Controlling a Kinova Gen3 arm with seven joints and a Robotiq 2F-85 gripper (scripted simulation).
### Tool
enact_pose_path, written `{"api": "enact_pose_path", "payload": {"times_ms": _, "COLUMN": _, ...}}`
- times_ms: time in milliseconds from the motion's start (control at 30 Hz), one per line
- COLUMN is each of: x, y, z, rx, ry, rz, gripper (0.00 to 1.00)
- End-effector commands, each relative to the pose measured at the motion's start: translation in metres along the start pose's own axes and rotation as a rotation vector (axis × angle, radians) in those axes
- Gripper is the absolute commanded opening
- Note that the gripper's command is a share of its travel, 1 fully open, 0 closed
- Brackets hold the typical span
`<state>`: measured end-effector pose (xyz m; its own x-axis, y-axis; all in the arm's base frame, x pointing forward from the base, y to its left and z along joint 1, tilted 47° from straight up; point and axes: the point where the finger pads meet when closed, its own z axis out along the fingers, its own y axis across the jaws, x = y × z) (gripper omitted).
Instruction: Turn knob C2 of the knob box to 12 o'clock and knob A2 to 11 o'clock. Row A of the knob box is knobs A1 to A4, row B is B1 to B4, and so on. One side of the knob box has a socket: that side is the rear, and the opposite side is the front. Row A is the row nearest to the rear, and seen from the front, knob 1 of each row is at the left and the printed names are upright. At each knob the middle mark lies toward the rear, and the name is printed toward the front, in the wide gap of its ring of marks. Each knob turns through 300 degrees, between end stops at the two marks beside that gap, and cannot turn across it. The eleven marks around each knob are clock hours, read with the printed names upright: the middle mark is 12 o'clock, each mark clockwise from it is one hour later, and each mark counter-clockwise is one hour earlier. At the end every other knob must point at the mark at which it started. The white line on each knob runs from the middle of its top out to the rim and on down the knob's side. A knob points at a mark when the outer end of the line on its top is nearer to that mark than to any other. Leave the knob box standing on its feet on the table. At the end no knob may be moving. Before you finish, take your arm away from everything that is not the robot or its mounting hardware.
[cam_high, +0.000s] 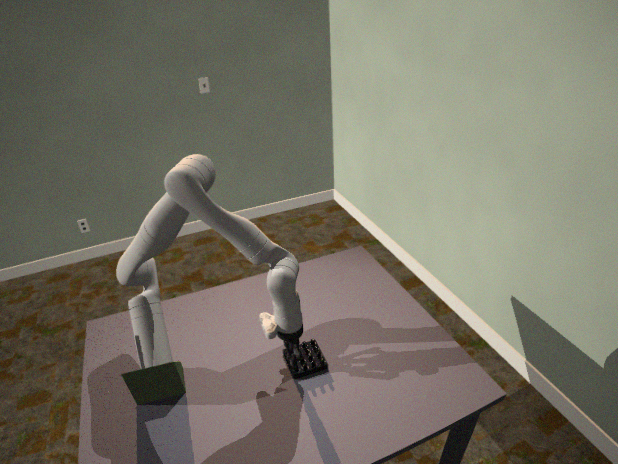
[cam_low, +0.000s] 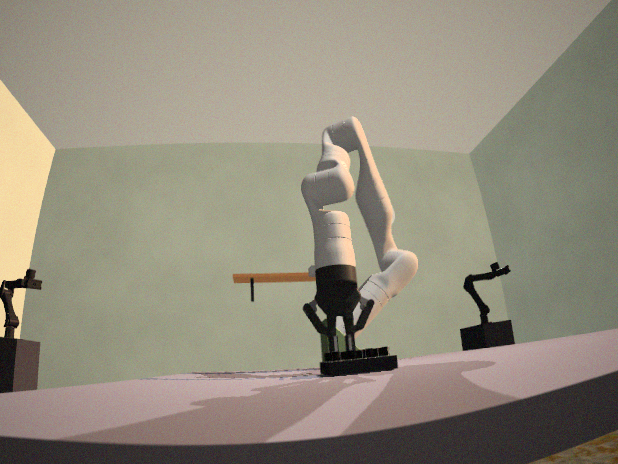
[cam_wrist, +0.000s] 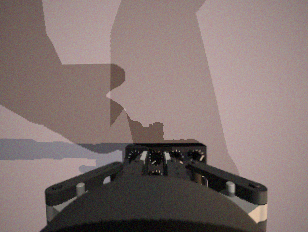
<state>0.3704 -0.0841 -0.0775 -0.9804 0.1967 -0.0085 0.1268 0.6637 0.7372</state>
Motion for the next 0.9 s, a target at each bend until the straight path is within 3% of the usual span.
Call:
{"api": "enact_pose_path", "payload": {"times_ms": 0, "x": -0.0004, "y": -0.0004, "z": -0.0007, "rx": 0.001, "ry": -0.001, "rz": 0.000, "gripper": 0.19}}
{"api": "enact_pose_path", "payload": {"times_ms": 333, "x": -0.0004, "y": -0.0004, "z": -0.0007, "rx": 0.001, "ry": -0.001, "rz": 0.000, "gripper": 0.19}}
{"api": "enact_pose_path", "payload": {"times_ms": 367, "x": -0.0004, "y": -0.0004, "z": -0.0007, "rx": 0.001, "ry": -0.001, "rz": 0.000, "gripper": 0.08}}
{"api": "enact_pose_path", "payload": {"times_ms": 867, "x": -0.0004, "y": -0.0004, "z": -0.0007, "rx": 0.001, "ry": -0.001, "rz": 0.000, "gripper": 0.08}}
